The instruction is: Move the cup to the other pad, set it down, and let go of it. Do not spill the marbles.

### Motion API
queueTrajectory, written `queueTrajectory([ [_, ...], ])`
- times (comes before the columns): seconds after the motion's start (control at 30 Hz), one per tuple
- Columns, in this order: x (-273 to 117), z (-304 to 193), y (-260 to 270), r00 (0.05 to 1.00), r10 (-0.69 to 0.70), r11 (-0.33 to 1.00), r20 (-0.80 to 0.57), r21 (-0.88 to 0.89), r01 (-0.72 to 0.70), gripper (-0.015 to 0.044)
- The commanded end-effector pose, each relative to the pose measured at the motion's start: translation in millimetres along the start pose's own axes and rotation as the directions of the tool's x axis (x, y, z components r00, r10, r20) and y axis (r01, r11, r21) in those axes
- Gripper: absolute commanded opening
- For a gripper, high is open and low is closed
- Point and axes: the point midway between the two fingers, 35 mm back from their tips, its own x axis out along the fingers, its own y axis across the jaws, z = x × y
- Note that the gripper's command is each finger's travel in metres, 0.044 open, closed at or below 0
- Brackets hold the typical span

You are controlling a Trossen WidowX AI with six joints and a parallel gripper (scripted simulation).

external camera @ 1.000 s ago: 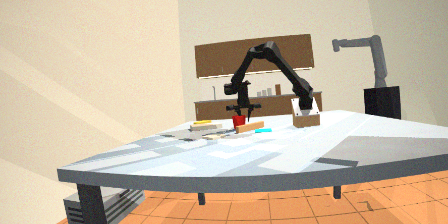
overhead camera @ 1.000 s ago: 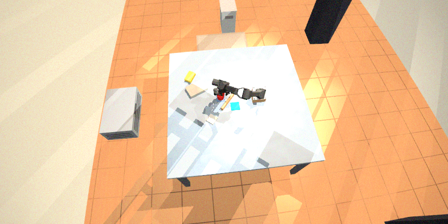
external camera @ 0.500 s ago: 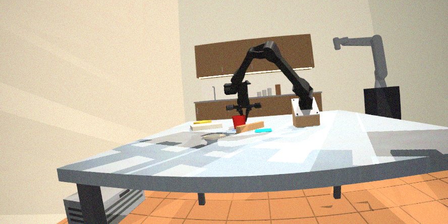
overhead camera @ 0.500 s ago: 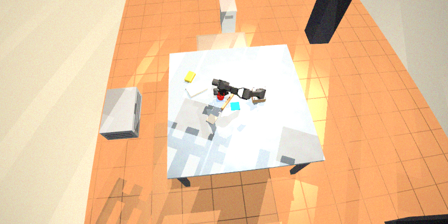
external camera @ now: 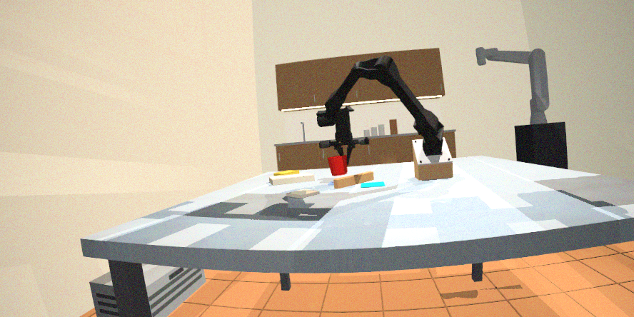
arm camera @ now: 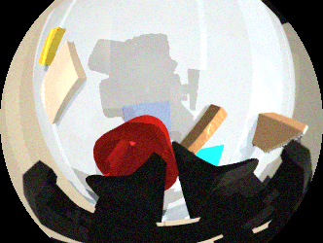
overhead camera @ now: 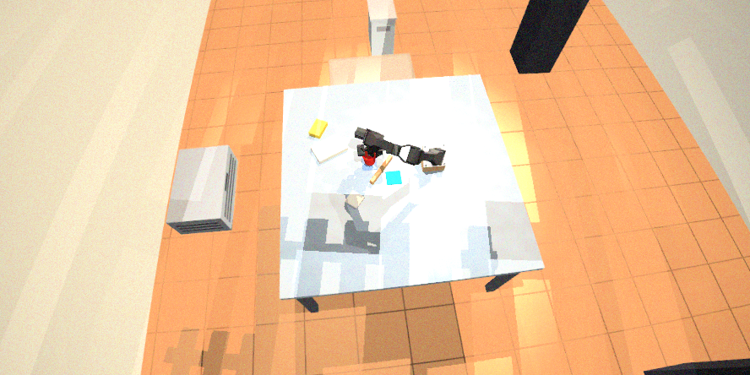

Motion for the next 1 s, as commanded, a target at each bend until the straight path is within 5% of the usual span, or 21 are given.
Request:
queueTrajectory([
  [0.0,-20.1,0.2,0.1,1.000,0.003,1.000,0.004,-0.004,-0.003,0.0000],
  [0.97,-25.4,-1.1,0.2,1.000,0.005,1.000,0.000,0.001,-0.005,0.0000],
])
